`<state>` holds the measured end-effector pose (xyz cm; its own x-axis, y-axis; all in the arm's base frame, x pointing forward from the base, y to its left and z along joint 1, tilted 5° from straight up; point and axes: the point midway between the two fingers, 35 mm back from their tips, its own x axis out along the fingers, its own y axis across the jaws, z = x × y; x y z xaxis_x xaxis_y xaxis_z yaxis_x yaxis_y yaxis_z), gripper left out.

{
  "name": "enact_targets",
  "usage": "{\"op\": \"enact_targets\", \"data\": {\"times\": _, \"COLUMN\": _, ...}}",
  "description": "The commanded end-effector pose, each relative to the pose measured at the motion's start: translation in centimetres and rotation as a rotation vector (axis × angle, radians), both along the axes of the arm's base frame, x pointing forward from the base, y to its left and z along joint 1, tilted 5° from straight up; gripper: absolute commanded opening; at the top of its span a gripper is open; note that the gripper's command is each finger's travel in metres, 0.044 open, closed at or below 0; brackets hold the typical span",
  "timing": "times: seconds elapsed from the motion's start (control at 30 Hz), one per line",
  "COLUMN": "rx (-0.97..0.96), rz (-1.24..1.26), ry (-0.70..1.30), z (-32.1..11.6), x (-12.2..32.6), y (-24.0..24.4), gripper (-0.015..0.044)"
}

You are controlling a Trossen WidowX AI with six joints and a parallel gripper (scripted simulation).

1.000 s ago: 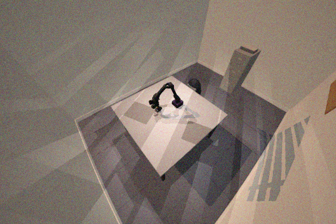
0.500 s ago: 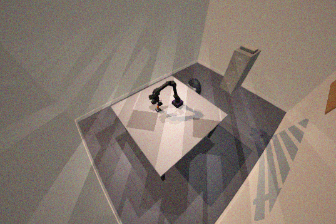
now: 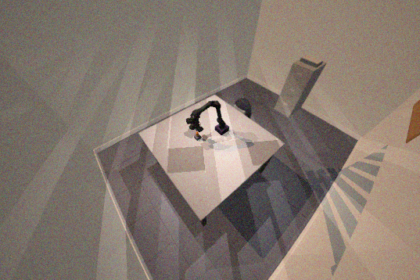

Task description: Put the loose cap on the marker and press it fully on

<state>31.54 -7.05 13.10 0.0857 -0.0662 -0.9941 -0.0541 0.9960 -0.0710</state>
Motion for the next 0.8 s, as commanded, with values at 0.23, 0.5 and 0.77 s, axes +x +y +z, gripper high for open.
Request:
{"op": "enact_targets", "data": {"times": 0.23, "rx": 0.004, "rz": 0.006, "ry": 0.001, "z": 0.0, "x": 0.0, "y": 0.1, "gripper": 0.0000}}
{"op": "enact_targets", "data": {"times": 0.5, "rx": 0.004, "rz": 0.006, "ry": 0.001, "z": -1.1, "x": 0.1, "y": 0.0, "gripper": 0.0000}}
{"op": "enact_targets", "data": {"times": 0.77, "rx": 0.004, "rz": 0.006, "ry": 0.001, "z": -2.1, "x": 0.1, "y": 0.0, "gripper": 0.0000}}
